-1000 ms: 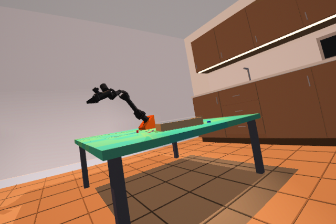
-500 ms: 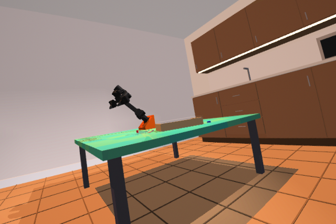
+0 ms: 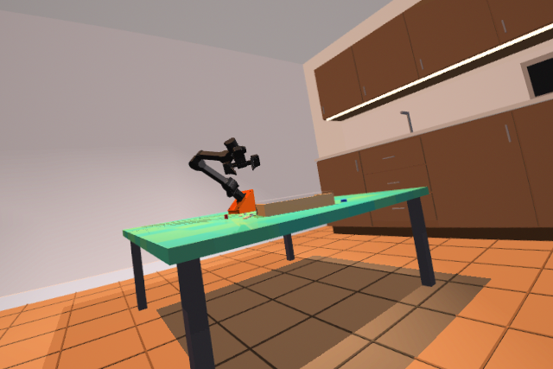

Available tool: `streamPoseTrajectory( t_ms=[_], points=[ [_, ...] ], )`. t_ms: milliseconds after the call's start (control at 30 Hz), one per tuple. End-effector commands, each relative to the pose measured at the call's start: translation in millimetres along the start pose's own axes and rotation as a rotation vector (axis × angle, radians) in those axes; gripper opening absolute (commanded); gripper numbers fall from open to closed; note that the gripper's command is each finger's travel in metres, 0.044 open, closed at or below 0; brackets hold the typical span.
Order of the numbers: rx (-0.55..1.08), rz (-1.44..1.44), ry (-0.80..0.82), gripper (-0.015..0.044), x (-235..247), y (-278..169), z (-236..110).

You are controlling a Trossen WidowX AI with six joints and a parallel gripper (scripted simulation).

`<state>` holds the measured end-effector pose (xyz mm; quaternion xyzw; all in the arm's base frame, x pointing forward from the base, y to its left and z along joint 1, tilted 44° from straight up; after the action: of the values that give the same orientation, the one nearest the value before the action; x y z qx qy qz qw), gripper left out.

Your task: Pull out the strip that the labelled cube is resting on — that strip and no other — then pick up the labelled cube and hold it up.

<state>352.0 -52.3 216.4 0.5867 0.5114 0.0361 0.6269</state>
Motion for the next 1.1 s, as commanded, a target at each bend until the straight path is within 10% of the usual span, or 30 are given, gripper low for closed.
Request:
streamPoseTrajectory(
  t_ms=[0,233,1067],
  points=[
    [0.006,-0.138,0.142,0.04,60.1,-28.8,-29.7],
    [-0.015,-0.372,0.323,0.04,125.0,-82.1,-83.7],
    [-0.008,-0.378,0.327,0.0374,126.6,-83.5,-83.9]
  ],
)
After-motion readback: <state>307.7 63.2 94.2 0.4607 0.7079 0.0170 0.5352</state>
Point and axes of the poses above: the point midway between the two fingers, 35 mm back from their tips, its own z axis out along the fingers, its own x axis across the jaws, y = z × x, the point moved 1 cm from there along -z, back along the fingers, and after that the axes turned 6 degrees about -z, right-handed, at the moved point
